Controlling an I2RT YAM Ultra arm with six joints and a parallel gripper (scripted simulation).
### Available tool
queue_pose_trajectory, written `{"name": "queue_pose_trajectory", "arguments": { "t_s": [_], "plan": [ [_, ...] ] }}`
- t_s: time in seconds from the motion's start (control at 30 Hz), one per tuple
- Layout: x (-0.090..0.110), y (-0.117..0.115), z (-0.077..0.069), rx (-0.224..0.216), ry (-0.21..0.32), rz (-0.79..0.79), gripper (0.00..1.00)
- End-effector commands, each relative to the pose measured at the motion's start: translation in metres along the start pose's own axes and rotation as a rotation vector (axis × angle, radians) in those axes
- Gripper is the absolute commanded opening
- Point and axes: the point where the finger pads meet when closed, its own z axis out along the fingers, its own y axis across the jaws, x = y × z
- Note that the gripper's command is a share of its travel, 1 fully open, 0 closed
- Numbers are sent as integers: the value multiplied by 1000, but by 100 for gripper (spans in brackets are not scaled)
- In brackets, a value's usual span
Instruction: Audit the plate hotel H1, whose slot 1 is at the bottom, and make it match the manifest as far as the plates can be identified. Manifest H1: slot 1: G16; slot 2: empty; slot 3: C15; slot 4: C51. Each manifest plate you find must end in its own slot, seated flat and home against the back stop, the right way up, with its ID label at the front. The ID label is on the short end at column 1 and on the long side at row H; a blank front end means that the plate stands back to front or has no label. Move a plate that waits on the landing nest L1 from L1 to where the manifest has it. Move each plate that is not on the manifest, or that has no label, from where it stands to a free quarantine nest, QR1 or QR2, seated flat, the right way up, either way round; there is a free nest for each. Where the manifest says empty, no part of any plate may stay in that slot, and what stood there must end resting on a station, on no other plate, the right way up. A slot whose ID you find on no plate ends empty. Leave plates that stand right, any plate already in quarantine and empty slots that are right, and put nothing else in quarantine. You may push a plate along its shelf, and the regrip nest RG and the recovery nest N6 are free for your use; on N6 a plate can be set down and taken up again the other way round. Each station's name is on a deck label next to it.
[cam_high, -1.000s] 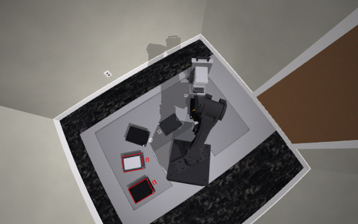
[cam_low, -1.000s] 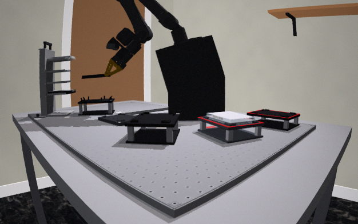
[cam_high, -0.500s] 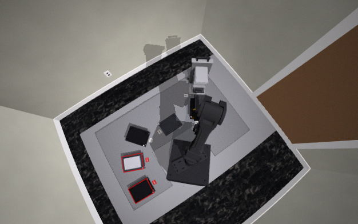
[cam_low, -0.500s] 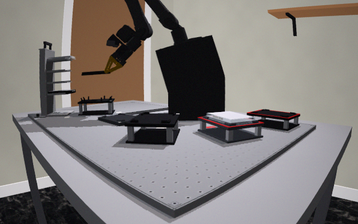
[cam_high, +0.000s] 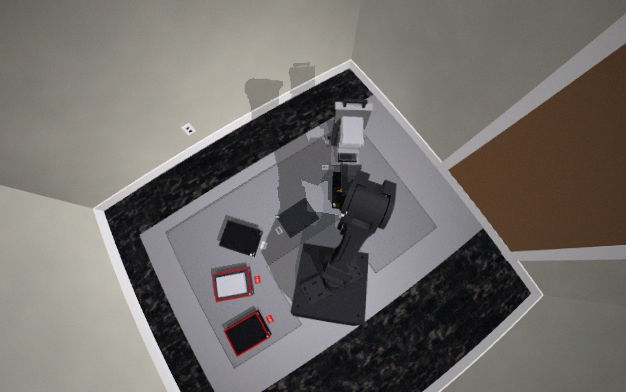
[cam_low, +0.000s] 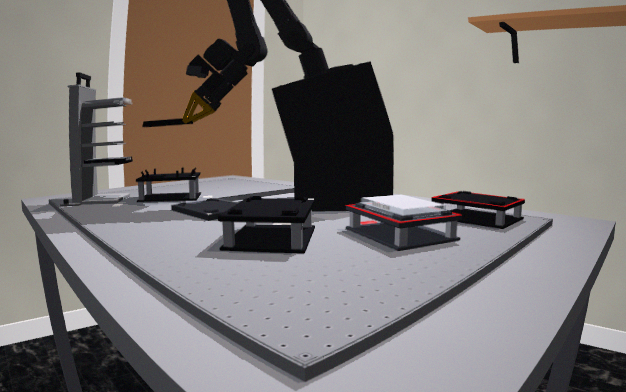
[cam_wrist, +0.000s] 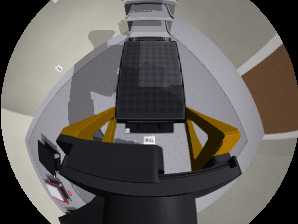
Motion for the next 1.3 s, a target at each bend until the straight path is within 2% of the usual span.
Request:
{"name": "queue_pose_trajectory", "arguments": {
  "t_s": [0.0,1.03,1.27],
  "plan": [
    [-3,1,-2,-6,-5,-1,86],
    [-23,1,-21,-6,-5,-2,86],
    [-23,1,-21,-6,-5,-2,86]
  ]
}}
